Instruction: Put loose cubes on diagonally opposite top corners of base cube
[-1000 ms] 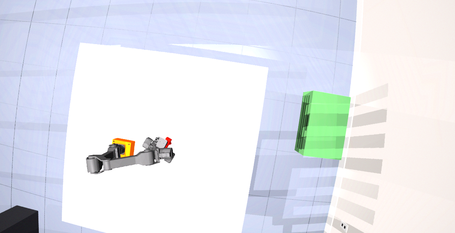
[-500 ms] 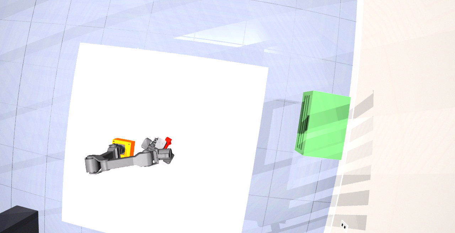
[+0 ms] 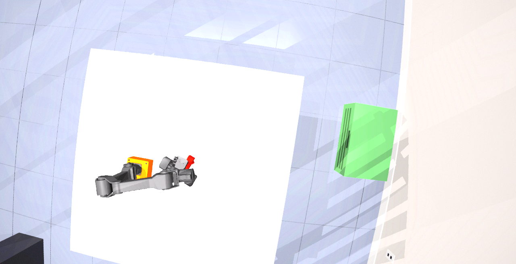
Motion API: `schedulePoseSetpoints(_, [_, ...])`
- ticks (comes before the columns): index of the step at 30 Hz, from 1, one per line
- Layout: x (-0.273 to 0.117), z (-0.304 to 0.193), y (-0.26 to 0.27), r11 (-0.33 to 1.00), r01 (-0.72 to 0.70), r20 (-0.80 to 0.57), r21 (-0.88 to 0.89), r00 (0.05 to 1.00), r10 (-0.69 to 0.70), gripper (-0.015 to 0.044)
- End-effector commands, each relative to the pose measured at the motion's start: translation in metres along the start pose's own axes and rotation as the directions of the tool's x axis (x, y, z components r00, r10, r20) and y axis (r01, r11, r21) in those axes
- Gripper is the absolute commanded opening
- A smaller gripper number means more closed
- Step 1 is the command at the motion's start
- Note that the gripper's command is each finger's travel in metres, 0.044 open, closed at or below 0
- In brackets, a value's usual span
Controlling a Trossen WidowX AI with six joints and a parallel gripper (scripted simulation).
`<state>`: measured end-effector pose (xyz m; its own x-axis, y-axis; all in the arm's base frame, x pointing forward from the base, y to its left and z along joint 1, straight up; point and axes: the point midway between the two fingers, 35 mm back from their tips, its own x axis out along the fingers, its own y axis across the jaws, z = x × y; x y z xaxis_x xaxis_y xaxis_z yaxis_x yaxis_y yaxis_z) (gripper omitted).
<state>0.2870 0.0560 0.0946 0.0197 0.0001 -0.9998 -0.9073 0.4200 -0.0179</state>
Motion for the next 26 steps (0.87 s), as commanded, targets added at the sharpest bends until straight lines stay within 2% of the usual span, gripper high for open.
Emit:
schedulePoseSetpoints(1, [-0.006, 0.0, -0.001, 1.0, 0.004, 0.003, 0.0, 1.0, -0.004, 0.0389])
schedulePoseSetpoints(9, [-0.006, 0.002, 0.001, 1.0, 0.001, 0.001, 0.0, 1.0, -0.001, 0.04])
schedulePoseSetpoints(19, [-0.011, 0.103, 0.083, 1.0, -0.008, 0.011, 0.0, 1.0, 0.008, 0.04])
schedulePoseSetpoints(26, [-0.011, 0.109, 0.091, 1.0, -0.009, 0.012, 0.0, 1.0, 0.009, 0.04])
